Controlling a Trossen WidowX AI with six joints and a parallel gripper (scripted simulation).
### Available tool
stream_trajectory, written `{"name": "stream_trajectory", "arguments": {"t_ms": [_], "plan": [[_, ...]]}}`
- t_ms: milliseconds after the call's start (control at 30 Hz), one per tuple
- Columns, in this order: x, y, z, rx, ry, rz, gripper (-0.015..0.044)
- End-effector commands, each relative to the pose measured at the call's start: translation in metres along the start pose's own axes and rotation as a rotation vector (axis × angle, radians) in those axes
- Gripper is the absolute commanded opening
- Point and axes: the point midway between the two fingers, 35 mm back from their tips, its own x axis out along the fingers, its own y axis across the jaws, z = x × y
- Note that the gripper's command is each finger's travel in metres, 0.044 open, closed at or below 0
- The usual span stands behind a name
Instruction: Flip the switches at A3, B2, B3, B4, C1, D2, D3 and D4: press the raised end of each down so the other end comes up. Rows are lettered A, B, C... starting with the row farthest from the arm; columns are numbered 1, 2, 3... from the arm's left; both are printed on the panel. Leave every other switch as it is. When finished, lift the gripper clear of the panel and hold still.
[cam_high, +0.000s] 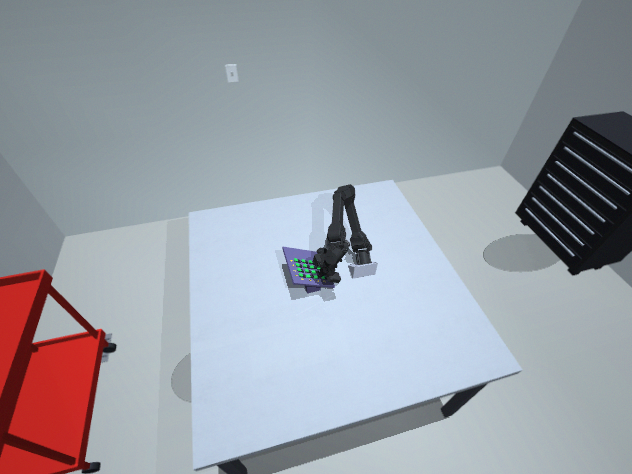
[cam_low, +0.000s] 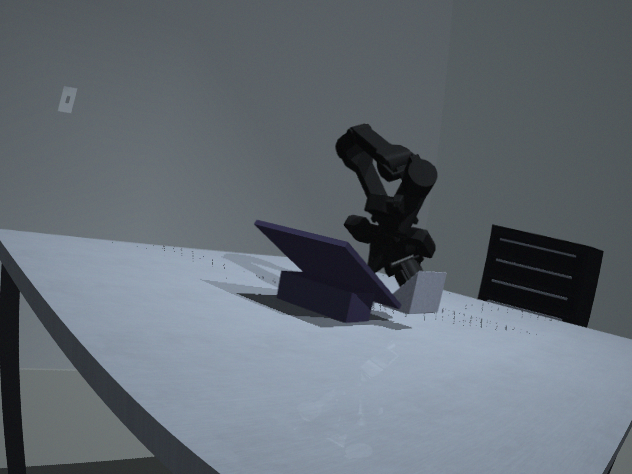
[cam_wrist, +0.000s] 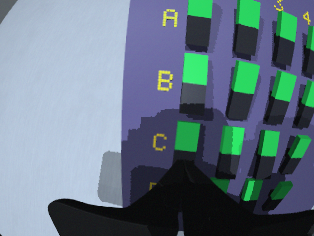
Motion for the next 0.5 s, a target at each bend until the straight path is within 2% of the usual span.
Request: {"name": "stream_trajectory", "arguments": {"t_ms": [0,467], "plan": [[0.0010,-0.0004,0.0005,-0.004,-0.004,-0.004,0.0000],[0.0029,-0.0004,0.0004,-0.004,-0.004,-0.004,0.0000]]}}
